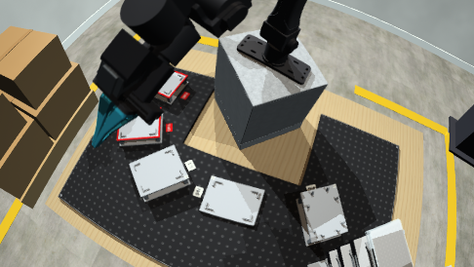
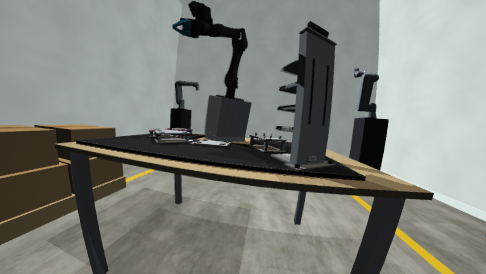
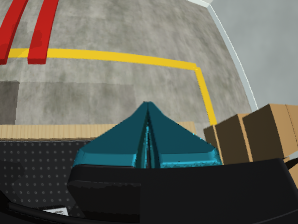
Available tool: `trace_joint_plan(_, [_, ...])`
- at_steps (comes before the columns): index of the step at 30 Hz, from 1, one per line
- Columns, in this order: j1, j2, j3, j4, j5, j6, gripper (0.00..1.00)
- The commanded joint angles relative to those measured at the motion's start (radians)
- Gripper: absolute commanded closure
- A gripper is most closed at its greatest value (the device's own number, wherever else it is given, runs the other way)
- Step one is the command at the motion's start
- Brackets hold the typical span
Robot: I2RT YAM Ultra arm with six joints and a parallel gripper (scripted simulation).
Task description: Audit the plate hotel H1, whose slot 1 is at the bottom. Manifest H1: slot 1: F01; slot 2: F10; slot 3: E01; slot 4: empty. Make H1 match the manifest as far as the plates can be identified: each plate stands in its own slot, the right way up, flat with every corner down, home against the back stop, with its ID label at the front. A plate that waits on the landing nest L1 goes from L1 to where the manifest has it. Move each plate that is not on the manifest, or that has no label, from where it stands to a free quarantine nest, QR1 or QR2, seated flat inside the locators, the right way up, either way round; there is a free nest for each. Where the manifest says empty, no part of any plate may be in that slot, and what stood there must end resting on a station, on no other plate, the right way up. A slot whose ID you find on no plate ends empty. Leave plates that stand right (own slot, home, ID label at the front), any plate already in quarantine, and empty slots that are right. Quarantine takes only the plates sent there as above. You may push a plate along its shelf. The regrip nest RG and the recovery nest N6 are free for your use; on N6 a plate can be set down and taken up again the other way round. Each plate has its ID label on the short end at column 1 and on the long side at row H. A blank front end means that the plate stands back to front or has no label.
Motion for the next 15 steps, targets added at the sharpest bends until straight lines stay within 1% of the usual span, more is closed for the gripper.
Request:
trace_joint_plan(1, [0.001, -0.002, 0.023, -0.064, -0.017, 0.011, 1.00])
trace_joint_plan(9, [0.036, 0.005, -0.068, 0.035, 0.015, 0.026, 1.00])
trace_joint_plan(11, [0.036, 0.005, -0.068, 0.035, 0.015, 0.026, 1.00])
trace_joint_plan(15, [0.035, 0.036, -0.001, -0.104, -0.019, 0.031, 1.00])
